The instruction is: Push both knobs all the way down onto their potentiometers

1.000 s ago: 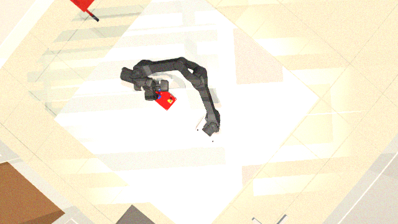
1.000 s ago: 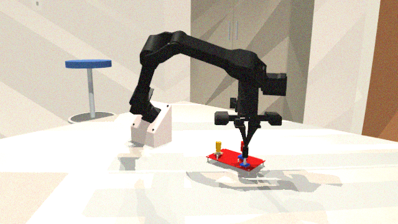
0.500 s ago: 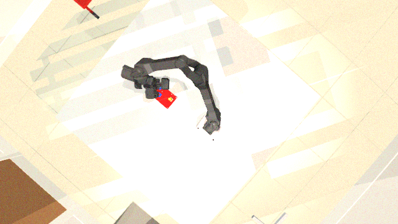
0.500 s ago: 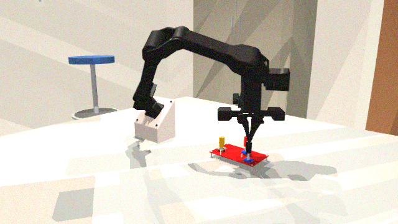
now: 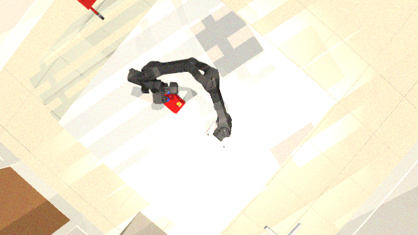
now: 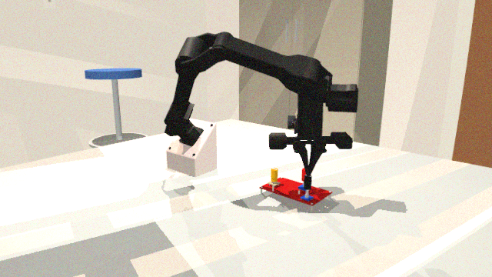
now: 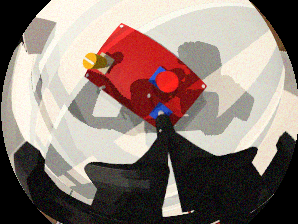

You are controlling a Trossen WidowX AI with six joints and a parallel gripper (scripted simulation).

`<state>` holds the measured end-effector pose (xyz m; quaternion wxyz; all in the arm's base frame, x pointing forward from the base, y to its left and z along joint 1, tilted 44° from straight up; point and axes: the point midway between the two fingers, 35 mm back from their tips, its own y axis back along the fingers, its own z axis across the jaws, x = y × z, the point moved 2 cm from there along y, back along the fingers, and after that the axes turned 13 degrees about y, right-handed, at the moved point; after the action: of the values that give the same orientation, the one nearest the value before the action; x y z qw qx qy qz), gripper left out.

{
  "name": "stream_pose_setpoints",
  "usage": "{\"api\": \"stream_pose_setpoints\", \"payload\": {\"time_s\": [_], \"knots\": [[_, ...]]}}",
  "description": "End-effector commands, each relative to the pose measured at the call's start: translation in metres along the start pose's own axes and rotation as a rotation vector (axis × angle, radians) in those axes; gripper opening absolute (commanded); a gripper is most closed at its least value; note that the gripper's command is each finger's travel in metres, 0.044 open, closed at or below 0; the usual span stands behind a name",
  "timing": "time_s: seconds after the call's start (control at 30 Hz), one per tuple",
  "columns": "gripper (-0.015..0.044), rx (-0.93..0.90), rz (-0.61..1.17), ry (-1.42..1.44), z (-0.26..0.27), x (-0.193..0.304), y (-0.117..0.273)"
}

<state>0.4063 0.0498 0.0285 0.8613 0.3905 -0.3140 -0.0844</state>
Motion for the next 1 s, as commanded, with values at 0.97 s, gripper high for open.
{"api": "stream_pose_setpoints", "payload": {"time_s": [0.97], "knots": [[0.0, -0.017, -0.007, -0.018, 0.0015, 0.0042, -0.0258]]}}
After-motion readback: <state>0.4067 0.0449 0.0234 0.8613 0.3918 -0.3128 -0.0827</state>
